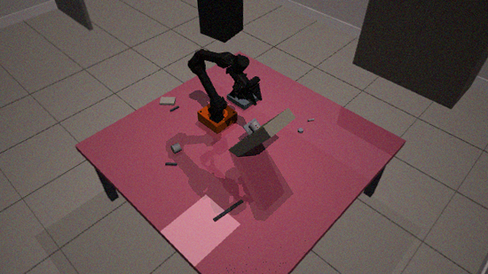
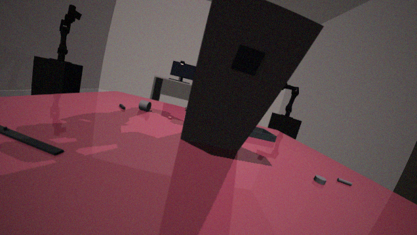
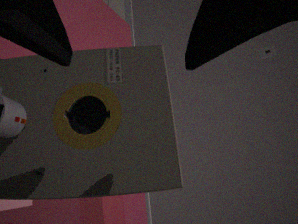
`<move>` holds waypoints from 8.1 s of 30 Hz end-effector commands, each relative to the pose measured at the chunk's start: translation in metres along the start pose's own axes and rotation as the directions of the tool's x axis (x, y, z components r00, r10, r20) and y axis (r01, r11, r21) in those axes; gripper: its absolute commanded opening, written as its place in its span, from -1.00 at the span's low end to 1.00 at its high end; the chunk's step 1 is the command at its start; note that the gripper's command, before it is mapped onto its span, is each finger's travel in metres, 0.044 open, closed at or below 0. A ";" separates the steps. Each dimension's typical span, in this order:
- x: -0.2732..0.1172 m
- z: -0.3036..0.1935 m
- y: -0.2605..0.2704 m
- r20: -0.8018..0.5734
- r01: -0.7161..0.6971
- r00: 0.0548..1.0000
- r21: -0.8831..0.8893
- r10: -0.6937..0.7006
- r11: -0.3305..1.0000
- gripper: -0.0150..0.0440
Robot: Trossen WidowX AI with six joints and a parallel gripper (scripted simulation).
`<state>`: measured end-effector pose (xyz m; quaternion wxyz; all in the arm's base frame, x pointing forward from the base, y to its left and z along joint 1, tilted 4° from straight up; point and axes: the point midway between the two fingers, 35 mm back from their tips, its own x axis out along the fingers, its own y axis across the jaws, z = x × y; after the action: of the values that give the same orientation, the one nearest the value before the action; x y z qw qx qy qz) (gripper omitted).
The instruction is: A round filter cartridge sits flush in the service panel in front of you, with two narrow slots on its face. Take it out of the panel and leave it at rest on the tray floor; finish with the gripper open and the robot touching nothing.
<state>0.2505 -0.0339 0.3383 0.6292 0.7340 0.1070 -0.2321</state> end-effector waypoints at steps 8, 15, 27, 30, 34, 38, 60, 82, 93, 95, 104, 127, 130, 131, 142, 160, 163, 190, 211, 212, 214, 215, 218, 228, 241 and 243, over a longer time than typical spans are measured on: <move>0.017 0.007 -0.045 0.030 0.171 0.978 -0.678 -0.206 0.715 0.54; 0.029 0.013 -0.093 0.051 0.098 0.924 -0.990 -0.380 0.105 0.54; 0.031 0.016 -0.111 0.058 0.003 0.897 -0.992 -0.439 -0.124 0.54; 0.031 0.016 -0.111 0.058 0.003 0.897 -0.992 -0.439 -0.124 0.54; 0.031 0.016 -0.111 0.058 0.003 0.897 -0.992 -0.439 -0.124 0.54; 0.036 0.016 -0.113 0.058 0.003 0.897 -0.992 -0.439 -0.124 0.54; 0.068 0.018 -0.128 0.058 0.003 0.897 -0.992 -0.438 -0.124 0.54; 0.072 0.019 -0.130 0.061 0.007 0.898 -0.992 -0.437 -0.123 -0.13; 0.073 0.015 -0.105 0.060 0.006 0.898 -0.992 -0.435 -0.123 -0.49; 0.070 0.015 -0.103 0.060 0.006 0.898 -0.992 -0.435 -0.123 -0.49; 0.033 0.011 -0.079 0.060 0.006 0.898 -0.992 -0.437 -0.123 -0.49; 0.002 -0.019 -0.066 0.058 0.005 0.889 -0.993 -0.454 -0.116 -0.49; 0.004 -0.027 -0.067 0.058 0.005 0.888 -0.993 -0.456 -0.116 -0.49; 0.004 -0.030 -0.068 0.058 0.005 0.888 -0.993 -0.456 -0.116 -0.49; 0.007 -0.060 -0.074 0.056 0.005 0.891 -0.993 -0.450 -0.115 -0.49; -0.006 -0.114 -0.099 -0.085 -0.241 0.868 -0.934 -0.489 -0.265 -0.49; -0.011 -0.126 -0.105 -0.120 -0.301 0.857 -0.905 -0.500 -0.300 -0.49; -0.081 -0.208 -0.174 -0.361 -0.721 0.686 -0.453 -0.632 -0.523 -0.49; -0.112 -0.237 -0.253 -0.416 -0.819 0.564 -0.170 -0.713 -0.548 -0.49; -0.114 -0.238 -0.259 -0.417 -0.822 0.556 -0.152 -0.719 -0.548 -0.49; -0.118 -0.239 -0.272 -0.420 -0.829 0.540 -0.114 -0.730 -0.548 -0.49; -0.119 -0.240 -0.279 -0.421 -0.832 0.532 -0.096 -0.735 -0.547 -0.49; -0.126 -0.240 -0.298 -0.423 -0.838 0.507 -0.039 -0.751 -0.544 -0.49; -0.146 -0.229 -0.362 -0.417 -0.839 0.426 0.149 -0.803 -0.523 -0.49; -0.152 -0.217 -0.402 -0.406 -0.827 0.383 0.250 -0.830 -0.504 -0.49; -0.146 -0.218 -0.411 -0.406 -0.827 0.383 0.250 -0.830 -0.504 -0.49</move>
<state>-0.0151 0.2731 0.0840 0.6161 -0.3812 0.3257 0.6075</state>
